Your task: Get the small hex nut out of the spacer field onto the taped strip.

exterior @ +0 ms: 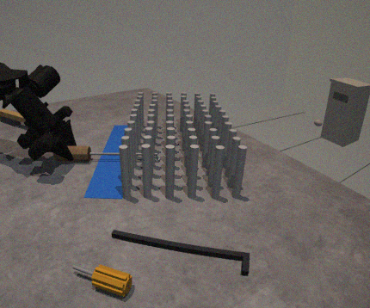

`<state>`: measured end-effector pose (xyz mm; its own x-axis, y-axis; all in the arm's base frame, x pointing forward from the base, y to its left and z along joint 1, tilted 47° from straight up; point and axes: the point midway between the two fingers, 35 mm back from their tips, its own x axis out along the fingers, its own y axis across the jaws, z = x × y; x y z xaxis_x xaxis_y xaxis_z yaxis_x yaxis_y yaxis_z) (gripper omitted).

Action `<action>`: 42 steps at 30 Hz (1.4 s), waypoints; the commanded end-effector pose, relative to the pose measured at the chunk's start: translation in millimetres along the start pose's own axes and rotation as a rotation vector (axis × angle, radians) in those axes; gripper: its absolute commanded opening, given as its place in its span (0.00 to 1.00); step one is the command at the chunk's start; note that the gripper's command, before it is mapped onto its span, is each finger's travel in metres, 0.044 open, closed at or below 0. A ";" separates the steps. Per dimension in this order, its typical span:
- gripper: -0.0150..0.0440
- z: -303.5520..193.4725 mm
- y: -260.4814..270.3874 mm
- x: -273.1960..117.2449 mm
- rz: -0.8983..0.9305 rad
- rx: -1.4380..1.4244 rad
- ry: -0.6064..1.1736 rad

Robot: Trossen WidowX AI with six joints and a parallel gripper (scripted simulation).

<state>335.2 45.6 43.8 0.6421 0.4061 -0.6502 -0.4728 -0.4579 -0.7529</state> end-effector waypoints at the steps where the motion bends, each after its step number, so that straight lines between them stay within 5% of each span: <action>1: 0.25 1.3 0.4 -1.6 0.003 0.006 0.004; 42: 0.25 18.7 0.2 -13.4 0.004 0.007 0.003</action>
<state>316.6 55.0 50.0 0.6409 0.4069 -0.6510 -0.4737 -0.4577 -0.7524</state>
